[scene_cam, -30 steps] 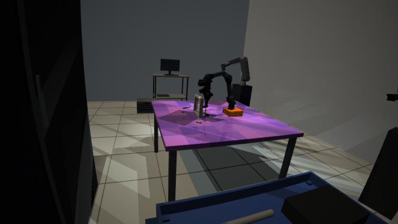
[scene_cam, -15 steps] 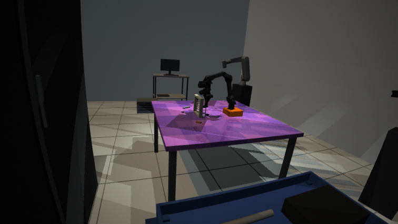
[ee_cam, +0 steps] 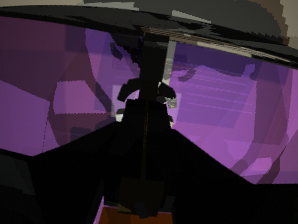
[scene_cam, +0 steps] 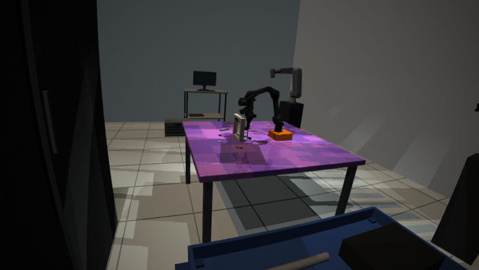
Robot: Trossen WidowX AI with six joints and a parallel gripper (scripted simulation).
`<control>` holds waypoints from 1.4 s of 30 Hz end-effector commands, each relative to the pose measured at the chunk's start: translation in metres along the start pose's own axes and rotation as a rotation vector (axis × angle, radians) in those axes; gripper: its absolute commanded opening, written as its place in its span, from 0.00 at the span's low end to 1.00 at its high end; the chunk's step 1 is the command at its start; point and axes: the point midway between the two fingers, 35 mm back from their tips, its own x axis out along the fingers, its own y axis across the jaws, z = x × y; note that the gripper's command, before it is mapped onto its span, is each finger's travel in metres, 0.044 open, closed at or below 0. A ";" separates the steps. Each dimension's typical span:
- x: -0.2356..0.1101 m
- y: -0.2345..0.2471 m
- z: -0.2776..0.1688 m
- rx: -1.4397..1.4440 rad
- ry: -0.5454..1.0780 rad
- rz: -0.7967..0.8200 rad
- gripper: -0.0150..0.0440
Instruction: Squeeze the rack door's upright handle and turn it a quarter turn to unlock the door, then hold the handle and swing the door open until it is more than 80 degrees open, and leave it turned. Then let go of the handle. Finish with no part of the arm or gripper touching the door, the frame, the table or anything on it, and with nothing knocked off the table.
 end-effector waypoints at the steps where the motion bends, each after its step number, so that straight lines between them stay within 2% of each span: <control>1: 0.001 0.000 0.000 -0.003 0.000 -0.001 0.30; 4: 0.001 0.000 0.000 -0.076 0.000 -0.001 0.30; 42: 0.001 0.000 0.000 -1.915 0.001 0.000 0.30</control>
